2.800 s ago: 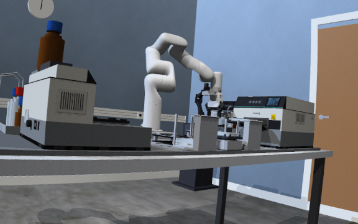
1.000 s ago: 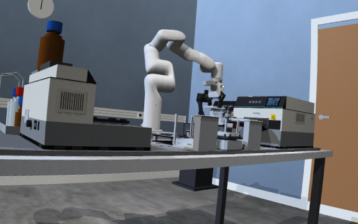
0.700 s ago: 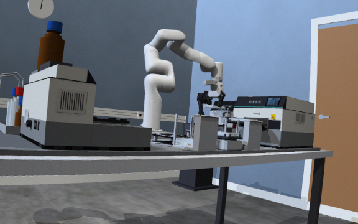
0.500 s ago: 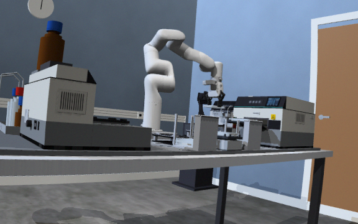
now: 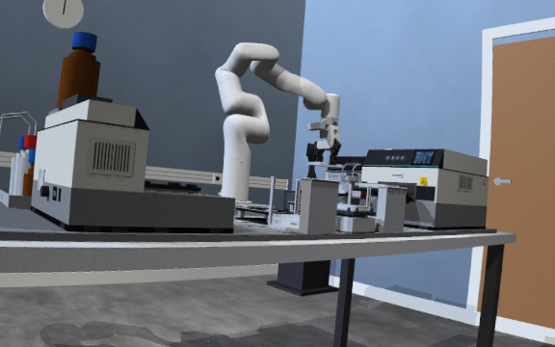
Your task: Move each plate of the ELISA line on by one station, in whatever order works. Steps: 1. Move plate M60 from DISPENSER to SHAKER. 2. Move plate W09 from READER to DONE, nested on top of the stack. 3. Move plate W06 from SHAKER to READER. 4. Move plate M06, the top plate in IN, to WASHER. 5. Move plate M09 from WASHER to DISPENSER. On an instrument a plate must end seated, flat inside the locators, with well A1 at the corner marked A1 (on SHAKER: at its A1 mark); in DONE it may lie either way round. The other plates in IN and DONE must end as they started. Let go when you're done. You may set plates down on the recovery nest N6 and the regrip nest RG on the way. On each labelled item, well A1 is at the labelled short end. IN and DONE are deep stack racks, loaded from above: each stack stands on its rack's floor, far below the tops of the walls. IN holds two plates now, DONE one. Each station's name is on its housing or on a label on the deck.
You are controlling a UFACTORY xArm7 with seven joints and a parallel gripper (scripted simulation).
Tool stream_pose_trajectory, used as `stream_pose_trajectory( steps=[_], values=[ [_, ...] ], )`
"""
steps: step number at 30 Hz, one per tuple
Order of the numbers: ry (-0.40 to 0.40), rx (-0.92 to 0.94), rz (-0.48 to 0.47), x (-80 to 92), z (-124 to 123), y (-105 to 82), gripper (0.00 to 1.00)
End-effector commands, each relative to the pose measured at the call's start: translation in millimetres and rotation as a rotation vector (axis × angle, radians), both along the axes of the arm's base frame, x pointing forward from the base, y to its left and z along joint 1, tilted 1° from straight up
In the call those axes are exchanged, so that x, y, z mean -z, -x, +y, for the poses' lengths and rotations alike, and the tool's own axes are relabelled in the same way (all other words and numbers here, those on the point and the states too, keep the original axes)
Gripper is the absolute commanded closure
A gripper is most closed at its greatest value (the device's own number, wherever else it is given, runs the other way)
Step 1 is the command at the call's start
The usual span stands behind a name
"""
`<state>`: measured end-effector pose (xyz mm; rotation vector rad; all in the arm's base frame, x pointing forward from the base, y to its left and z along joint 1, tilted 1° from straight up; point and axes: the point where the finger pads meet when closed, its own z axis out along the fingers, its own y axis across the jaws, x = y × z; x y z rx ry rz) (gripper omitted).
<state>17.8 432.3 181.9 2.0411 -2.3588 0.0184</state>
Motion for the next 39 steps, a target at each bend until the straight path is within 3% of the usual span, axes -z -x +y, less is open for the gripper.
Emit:
stream_pose_trajectory(
  steps=[1, 39],
  values=[
    [-0.013, 0.017, -0.005, -1.9, -14.0, -0.7, 1.0],
    [-0.011, 0.345, -0.01, -3.1, -117.9, -9.6, 1.0]
  ],
)
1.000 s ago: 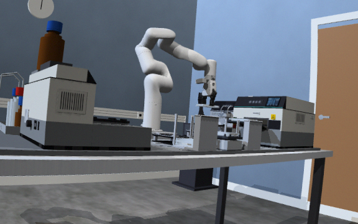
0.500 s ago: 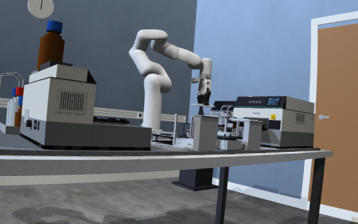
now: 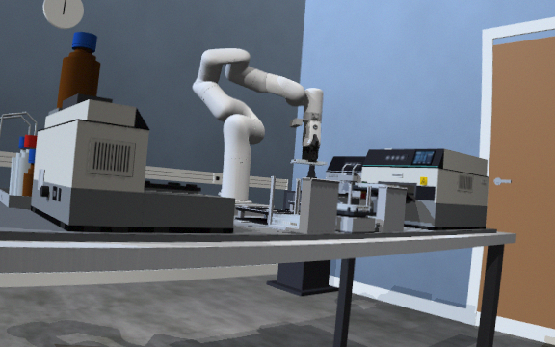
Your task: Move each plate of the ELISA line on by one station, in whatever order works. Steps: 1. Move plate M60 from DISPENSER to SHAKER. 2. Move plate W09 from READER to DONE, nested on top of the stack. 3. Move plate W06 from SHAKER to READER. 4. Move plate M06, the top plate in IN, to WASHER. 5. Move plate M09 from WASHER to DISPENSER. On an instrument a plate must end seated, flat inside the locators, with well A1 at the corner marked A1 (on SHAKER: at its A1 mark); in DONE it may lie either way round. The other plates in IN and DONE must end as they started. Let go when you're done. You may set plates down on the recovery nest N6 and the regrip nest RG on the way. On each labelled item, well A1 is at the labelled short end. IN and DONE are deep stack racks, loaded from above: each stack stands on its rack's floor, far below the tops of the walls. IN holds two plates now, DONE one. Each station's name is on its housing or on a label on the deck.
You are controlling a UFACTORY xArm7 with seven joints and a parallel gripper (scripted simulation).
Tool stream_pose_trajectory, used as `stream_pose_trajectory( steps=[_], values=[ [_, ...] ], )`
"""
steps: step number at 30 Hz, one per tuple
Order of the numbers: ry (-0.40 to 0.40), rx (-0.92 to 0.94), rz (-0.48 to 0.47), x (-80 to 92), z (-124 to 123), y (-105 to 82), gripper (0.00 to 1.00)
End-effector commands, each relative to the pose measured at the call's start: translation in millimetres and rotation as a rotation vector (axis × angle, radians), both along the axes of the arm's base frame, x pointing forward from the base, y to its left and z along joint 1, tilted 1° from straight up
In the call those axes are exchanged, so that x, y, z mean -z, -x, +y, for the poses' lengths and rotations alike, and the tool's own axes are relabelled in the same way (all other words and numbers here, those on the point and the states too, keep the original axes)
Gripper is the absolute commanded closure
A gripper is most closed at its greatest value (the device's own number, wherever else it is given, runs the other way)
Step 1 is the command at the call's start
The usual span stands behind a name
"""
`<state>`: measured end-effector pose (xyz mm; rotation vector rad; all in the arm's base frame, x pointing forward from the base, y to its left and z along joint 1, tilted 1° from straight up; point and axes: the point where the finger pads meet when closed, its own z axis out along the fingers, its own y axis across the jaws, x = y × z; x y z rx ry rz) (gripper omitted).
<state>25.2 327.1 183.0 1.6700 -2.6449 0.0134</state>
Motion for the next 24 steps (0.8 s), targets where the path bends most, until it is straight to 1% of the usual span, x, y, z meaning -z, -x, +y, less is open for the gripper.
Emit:
stream_pose_trajectory(
  steps=[1, 3, 5, 20, 22, 24],
  values=[
    [-0.004, 0.046, -0.003, -2.0, -16.0, -2.7, 1.0],
    [-0.004, 0.046, -0.003, -2.0, -21.3, -3.6, 1.0],
    [-0.004, 0.046, -0.003, -2.0, -21.3, -3.6, 1.0],
    [-0.003, 0.211, -0.005, -2.1, -41.1, -49.5, 1.0],
    [-0.003, 0.211, -0.005, -2.1, -41.1, -49.5, 1.0],
    [-0.003, 0.211, -0.006, -2.1, -43.8, -55.7, 1.0]
  ],
)
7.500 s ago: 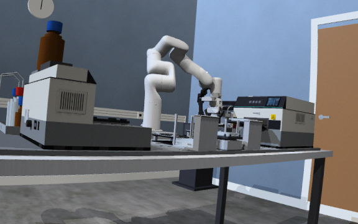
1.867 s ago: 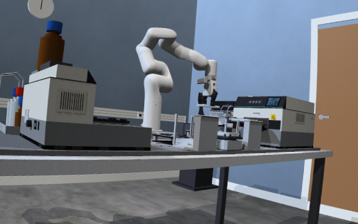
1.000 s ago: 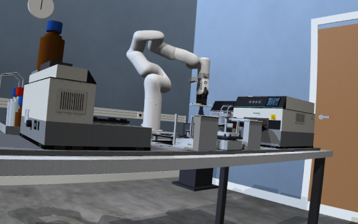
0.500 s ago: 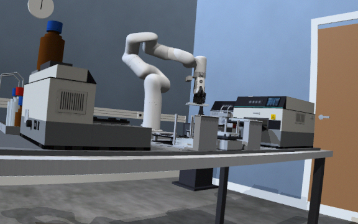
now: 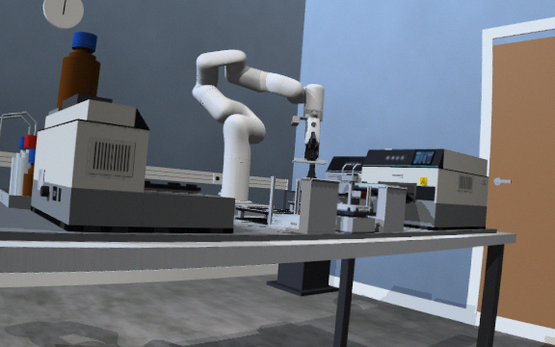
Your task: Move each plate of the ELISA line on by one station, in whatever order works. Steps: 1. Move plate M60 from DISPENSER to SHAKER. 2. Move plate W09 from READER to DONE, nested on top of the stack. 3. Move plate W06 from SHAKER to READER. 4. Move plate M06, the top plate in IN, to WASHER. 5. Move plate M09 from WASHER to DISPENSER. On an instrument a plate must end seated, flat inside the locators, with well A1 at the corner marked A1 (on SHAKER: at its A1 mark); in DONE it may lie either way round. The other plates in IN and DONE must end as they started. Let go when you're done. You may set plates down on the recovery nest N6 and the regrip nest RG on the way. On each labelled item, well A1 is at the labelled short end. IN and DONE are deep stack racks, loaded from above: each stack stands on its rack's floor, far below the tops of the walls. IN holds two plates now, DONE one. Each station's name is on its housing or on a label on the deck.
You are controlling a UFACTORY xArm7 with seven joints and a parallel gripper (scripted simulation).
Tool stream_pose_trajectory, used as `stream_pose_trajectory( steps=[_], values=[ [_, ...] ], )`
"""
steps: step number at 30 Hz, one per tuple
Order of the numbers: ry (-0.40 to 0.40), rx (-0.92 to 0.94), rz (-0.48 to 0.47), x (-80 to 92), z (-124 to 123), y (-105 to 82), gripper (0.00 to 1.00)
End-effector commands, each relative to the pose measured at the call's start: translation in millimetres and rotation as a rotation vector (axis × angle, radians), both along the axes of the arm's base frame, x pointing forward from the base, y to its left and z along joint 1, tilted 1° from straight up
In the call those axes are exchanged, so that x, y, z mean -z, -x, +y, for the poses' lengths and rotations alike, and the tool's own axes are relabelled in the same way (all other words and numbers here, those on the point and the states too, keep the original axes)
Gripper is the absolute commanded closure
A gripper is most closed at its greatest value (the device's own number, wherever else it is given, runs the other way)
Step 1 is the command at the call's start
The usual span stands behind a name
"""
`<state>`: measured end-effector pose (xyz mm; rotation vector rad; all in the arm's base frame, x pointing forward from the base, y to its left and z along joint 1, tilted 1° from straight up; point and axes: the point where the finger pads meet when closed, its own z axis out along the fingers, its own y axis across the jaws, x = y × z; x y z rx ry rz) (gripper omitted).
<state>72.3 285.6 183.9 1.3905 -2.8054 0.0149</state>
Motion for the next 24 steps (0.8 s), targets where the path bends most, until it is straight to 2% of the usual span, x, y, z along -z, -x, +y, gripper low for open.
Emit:
stream_pose_trajectory(
  steps=[1, 13, 15, 24],
  values=[
    [-0.003, 0.017, -0.001, -1.2, -3.6, -11.6, 1.0],
    [-0.002, 0.157, -0.003, -1.2, -18.5, -48.8, 1.0],
    [-0.002, 0.157, -0.003, -1.2, -18.5, -48.8, 1.0],
    [-0.002, 0.206, -0.004, -1.3, -28.4, -72.0, 1.0]
  ],
)
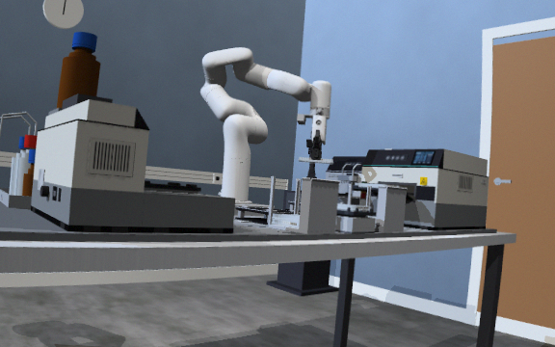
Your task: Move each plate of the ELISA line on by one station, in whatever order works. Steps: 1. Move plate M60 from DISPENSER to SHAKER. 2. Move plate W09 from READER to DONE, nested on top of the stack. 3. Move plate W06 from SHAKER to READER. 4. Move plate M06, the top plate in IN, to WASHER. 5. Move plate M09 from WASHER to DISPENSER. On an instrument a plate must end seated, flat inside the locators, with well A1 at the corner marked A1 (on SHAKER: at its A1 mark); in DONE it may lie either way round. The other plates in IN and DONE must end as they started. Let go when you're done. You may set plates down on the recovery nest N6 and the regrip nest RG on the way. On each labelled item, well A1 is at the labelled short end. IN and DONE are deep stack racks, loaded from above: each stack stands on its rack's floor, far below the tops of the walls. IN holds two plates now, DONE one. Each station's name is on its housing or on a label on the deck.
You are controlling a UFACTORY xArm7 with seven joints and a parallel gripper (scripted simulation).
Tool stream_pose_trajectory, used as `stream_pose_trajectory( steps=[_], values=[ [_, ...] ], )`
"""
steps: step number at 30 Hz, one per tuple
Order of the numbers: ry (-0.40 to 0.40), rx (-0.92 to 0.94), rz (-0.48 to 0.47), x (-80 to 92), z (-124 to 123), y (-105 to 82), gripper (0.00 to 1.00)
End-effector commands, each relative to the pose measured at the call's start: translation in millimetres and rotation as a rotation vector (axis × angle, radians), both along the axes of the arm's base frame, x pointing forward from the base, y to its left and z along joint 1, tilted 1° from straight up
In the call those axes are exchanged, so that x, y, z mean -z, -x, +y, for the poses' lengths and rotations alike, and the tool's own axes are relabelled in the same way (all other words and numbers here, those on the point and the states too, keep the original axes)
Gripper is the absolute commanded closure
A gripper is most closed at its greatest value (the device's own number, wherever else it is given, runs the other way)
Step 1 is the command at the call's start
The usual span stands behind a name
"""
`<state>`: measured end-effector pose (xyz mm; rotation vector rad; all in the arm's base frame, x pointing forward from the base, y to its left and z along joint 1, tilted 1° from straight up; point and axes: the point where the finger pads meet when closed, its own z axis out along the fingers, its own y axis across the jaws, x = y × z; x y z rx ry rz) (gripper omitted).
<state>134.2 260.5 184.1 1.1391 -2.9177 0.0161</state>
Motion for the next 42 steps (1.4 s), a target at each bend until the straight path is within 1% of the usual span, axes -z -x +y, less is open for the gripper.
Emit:
stream_pose_trajectory(
  steps=[1, 6, 8, 13, 16, 17, 23, 25, 33, 37, 40, 42],
  values=[
    [-0.002, 0.041, -0.002, -1.0, -4.7, -13.1, 1.0],
    [-0.002, 0.1, -0.003, -1.1, -11.7, -28.3, 1.0],
    [-0.002, 0.1, -0.003, -1.1, -11.7, -28.3, 1.0],
    [-0.002, 0.158, -0.004, -1.1, -18.8, -43.5, 1.0],
    [-0.002, 0.16, -0.004, -1.1, -23.0, -52.5, 1.0],
    [-0.002, 0.16, -0.004, -1.1, -23.2, -53.0, 1.0],
    [-0.001, 0.23, -0.005, -1.3, -41.6, -60.7, 1.0],
    [-0.001, 0.23, -0.005, -1.3, -41.6, -60.7, 1.0],
    [-0.001, 0.323, -0.006, -1.5, -66.3, -71.0, 1.0],
    [-0.001, 0.325, -0.006, -1.6, -75.9, -75.1, 1.0],
    [0.0, 0.36, -0.007, -1.7, -85.4, -78.5, 1.0],
    [0.0, 0.36, -0.007, -1.7, -85.4, -78.5, 1.0]
  ],
)
